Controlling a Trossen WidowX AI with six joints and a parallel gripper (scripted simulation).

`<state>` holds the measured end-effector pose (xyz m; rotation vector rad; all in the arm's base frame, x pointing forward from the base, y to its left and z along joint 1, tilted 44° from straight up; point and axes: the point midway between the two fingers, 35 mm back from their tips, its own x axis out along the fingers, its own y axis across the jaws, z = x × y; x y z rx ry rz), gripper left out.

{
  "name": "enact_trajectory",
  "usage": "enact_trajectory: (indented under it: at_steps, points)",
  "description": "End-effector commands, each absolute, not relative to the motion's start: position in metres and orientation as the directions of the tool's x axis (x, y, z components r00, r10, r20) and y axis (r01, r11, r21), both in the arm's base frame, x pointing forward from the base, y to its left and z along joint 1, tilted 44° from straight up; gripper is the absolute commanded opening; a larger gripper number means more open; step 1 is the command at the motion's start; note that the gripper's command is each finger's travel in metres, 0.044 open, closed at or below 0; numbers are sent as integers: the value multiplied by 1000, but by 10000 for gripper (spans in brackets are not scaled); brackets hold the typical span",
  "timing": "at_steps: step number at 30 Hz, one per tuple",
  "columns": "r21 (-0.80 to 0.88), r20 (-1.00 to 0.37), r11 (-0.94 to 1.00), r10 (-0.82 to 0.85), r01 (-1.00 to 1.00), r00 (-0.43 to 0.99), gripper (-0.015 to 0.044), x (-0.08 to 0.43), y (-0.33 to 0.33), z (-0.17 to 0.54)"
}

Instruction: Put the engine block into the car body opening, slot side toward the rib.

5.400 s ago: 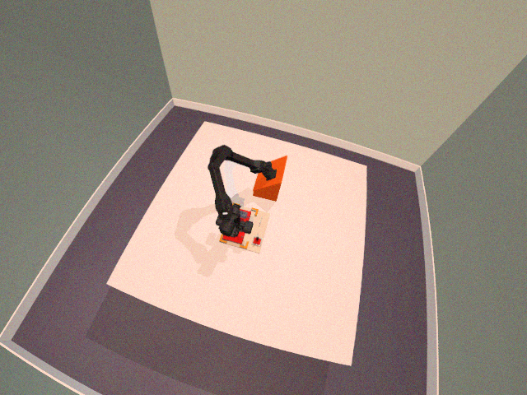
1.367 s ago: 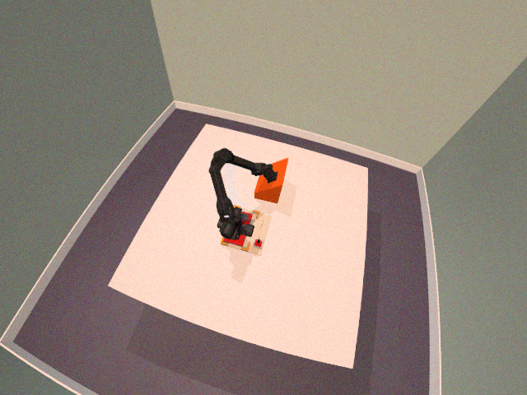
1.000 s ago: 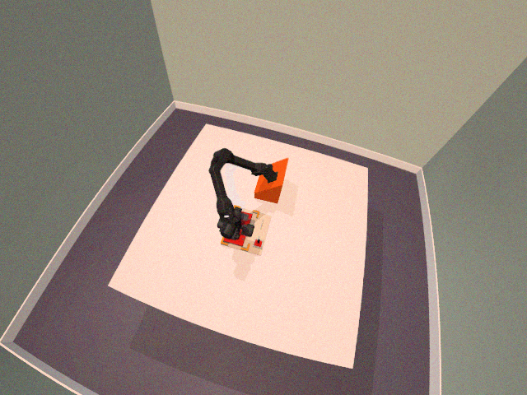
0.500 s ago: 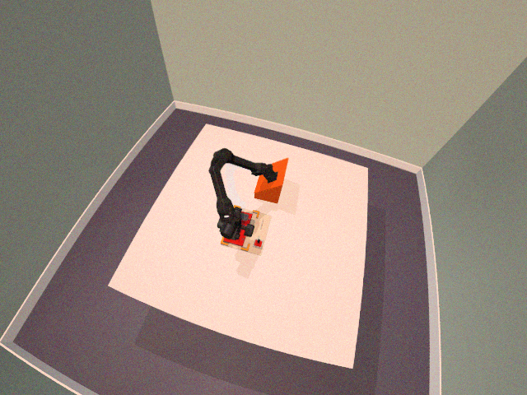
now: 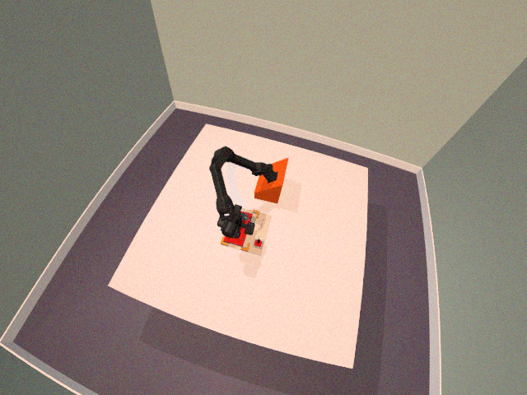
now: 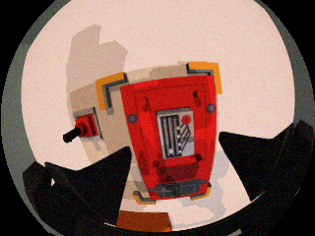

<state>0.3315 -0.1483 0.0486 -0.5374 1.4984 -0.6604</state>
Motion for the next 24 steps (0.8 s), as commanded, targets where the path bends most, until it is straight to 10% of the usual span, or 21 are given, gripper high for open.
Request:
enact_trajectory:
  at_steps: [1,15,24]
  points:
    - [-695,-718,714,-695,77,-35,361,333,-149,52]
    - [-695,-718,714,-695,77,-35,0,333,-149,52]
    - [-695,-718,714,-695,77,-35,0,333,-149,52]
